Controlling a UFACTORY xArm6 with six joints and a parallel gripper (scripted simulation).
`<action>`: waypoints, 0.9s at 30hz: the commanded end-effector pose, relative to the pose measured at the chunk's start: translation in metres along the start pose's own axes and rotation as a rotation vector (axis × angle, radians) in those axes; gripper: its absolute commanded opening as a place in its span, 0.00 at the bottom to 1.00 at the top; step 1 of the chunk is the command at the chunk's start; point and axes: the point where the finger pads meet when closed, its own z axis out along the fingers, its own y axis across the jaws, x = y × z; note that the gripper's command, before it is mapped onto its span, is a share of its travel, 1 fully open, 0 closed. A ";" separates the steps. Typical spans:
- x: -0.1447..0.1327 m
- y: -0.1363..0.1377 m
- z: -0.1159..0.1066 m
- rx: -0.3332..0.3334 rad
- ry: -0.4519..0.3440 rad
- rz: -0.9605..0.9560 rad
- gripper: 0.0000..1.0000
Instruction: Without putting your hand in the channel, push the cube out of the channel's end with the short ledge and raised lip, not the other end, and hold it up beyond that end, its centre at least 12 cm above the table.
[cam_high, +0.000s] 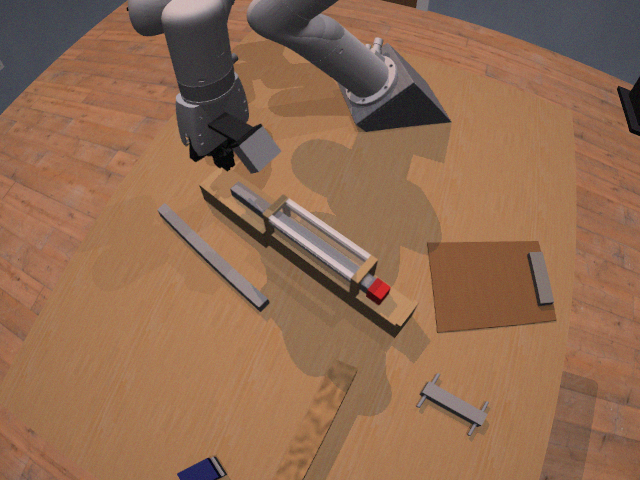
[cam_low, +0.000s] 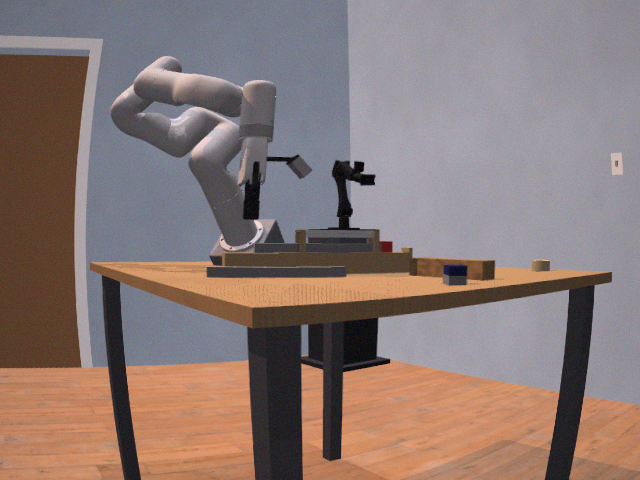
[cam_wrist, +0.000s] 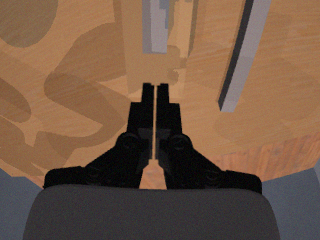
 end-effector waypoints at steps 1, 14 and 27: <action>-0.016 0.000 -0.003 -0.006 0.035 -0.010 0.00; -0.015 0.001 0.042 -0.006 0.035 -0.010 0.00; -0.014 0.001 0.062 -0.006 0.035 -0.010 0.00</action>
